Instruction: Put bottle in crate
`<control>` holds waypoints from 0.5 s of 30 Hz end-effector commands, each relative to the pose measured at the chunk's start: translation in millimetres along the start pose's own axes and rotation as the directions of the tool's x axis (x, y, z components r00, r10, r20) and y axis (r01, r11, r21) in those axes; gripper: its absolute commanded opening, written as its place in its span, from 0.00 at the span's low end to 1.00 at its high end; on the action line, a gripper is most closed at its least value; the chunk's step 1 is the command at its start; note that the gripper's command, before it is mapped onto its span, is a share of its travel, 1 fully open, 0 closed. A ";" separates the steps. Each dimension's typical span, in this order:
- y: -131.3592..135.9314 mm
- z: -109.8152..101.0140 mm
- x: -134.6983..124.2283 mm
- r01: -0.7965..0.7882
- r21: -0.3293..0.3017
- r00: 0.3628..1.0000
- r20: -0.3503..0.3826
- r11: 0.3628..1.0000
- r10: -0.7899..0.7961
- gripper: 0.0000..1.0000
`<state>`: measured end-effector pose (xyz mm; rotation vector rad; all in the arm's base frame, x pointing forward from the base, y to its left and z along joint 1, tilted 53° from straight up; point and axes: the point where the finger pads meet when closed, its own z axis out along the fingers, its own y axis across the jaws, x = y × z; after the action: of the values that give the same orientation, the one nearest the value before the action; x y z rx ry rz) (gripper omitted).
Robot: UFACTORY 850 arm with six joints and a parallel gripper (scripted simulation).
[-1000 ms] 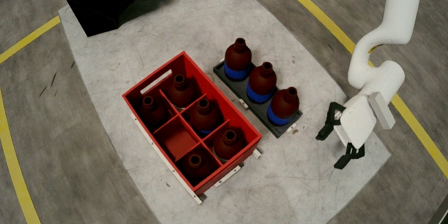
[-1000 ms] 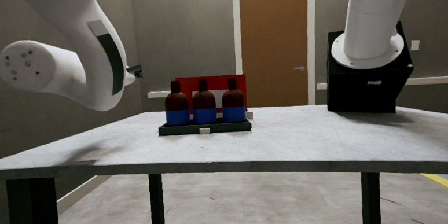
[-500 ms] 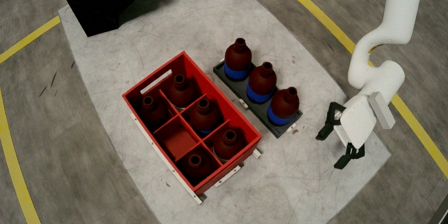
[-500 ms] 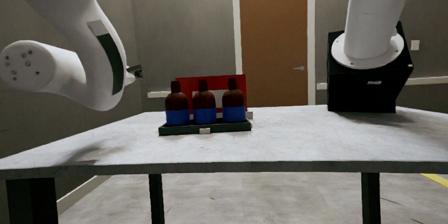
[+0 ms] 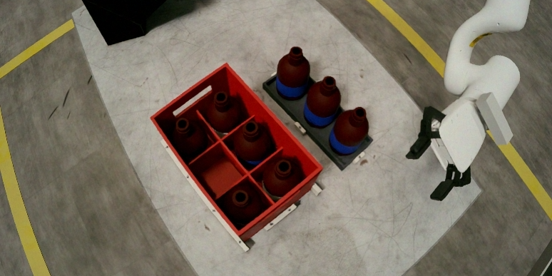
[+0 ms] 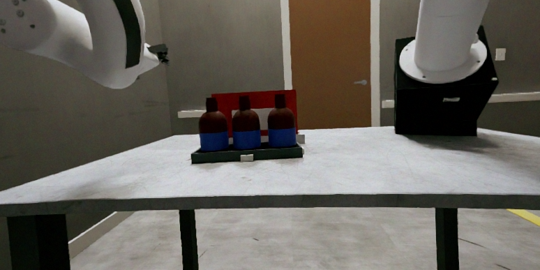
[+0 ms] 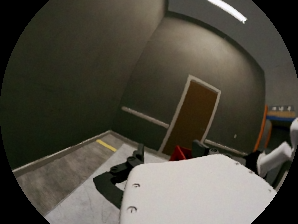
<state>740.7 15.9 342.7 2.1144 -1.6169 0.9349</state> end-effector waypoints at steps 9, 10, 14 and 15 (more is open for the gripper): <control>10.0 -0.6 16.8 -0.009 -0.004 1.000 0.009 1.000 0.009 1.00; 11.2 0.5 16.1 -0.019 -0.012 1.000 0.014 1.000 0.019 1.00; 21.8 9.4 10.1 -0.102 -0.085 0.993 0.056 0.991 0.107 1.00; 26.1 13.6 8.2 -0.135 -0.116 0.987 0.072 0.984 0.144 1.00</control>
<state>731.2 0.5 348.5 2.0968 -1.6690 0.9013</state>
